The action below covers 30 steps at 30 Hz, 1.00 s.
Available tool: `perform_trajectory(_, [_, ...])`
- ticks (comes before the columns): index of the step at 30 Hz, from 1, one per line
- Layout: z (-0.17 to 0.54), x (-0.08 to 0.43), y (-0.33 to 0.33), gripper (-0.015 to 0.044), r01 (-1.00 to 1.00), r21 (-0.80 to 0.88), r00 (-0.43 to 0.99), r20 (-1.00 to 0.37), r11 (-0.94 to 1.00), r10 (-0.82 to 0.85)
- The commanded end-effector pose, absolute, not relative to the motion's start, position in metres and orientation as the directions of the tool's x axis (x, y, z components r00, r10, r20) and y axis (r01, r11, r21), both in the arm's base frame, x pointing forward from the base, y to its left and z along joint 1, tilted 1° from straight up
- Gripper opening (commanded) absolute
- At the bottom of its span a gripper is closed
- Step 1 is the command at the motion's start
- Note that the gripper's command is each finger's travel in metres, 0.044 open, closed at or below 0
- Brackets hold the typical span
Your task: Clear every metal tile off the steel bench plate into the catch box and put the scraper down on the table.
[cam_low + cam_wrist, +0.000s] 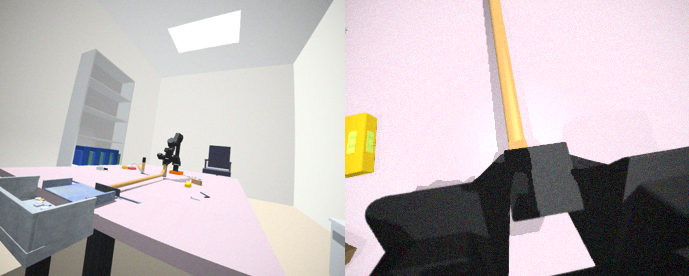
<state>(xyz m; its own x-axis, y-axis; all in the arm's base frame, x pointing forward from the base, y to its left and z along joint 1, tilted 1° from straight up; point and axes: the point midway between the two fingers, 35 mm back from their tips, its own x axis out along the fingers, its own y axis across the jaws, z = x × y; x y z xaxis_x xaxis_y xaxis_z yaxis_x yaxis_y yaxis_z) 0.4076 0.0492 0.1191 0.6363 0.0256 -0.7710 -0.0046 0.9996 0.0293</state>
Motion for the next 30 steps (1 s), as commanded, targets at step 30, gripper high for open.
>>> perform_trajectory(30, [0.112, 0.358, 0.043, 0.0000, 0.001, 0.029, 0.649, -0.761, 1.000, 0.022])
